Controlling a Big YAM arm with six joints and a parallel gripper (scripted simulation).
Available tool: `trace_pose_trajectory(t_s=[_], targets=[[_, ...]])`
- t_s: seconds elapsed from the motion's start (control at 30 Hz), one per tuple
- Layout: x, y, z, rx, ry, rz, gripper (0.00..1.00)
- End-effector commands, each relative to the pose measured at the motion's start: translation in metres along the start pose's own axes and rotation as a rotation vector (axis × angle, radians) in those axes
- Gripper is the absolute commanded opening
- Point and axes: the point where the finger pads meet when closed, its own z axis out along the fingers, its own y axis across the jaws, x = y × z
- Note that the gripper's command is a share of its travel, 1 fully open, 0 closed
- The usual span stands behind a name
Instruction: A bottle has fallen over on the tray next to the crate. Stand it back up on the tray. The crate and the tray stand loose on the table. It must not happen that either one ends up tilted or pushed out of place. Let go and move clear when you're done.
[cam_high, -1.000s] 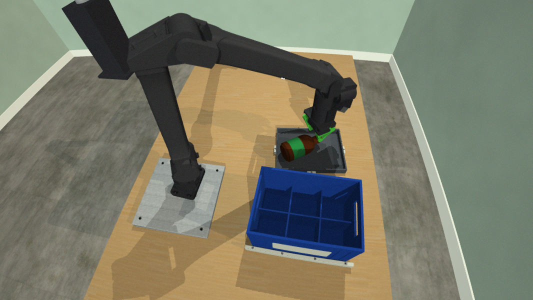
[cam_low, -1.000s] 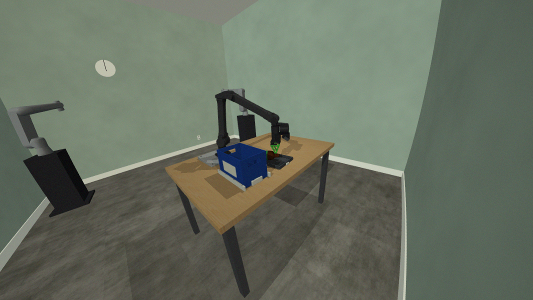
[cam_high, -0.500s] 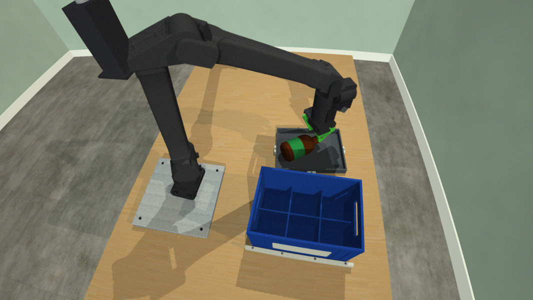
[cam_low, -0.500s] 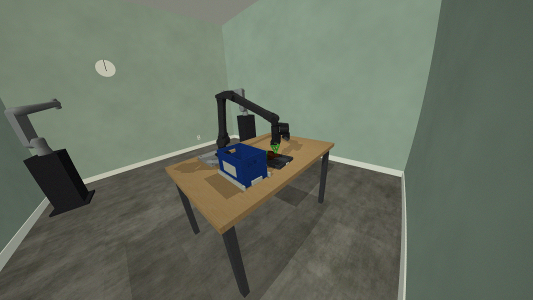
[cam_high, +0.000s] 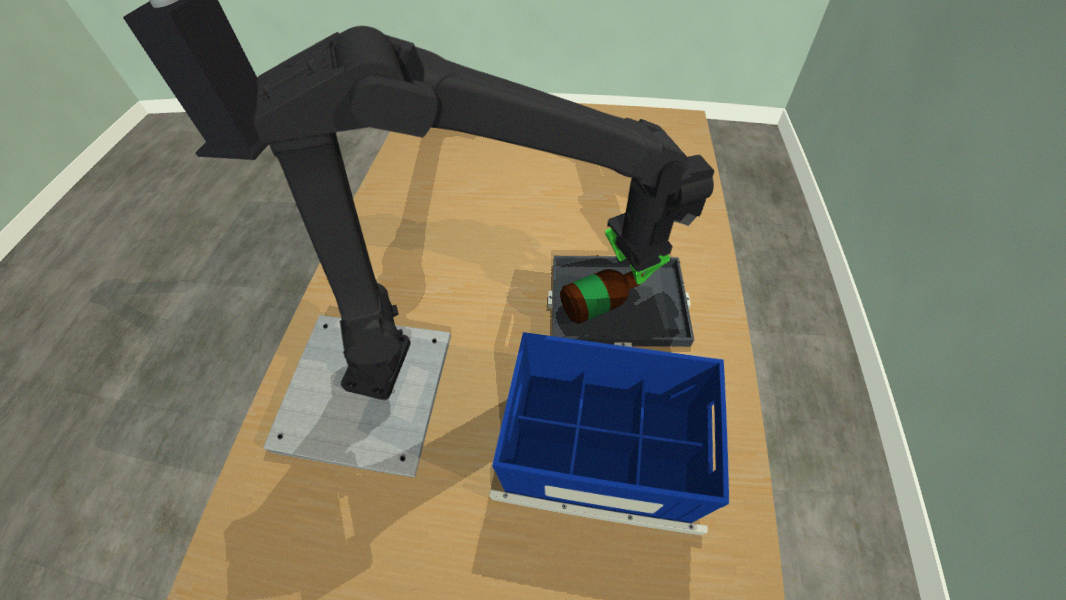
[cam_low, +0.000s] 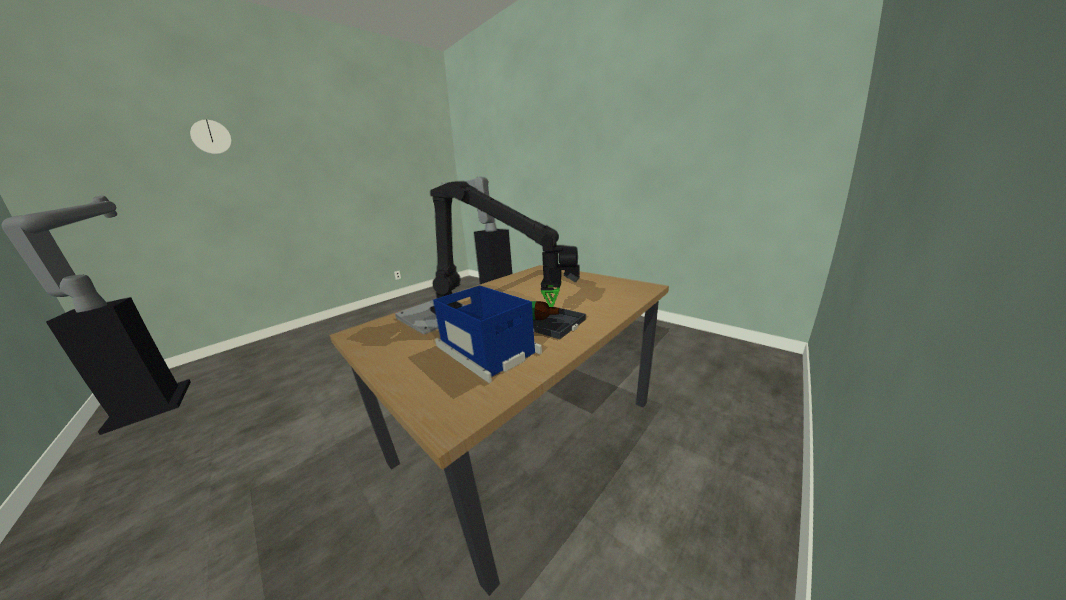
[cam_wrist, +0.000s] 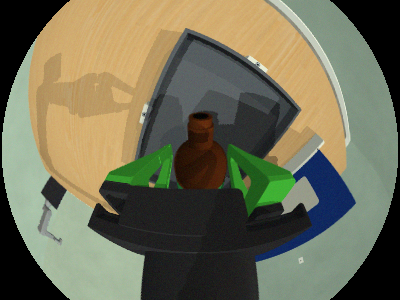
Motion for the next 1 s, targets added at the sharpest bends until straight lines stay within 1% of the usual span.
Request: trace_pose_trajectory(t_s=[0.0, 0.2, 0.97], targets=[[-0.0011, -0.0065, -0.0068, 0.004, -0.023, 0.002, 0.61], [-0.0015, -0.0074, -0.0107, 0.005, -0.034, 0.003, 0.61], [-0.0016, -0.0061, -0.0108, 0.005, -0.035, 0.001, 0.61]])
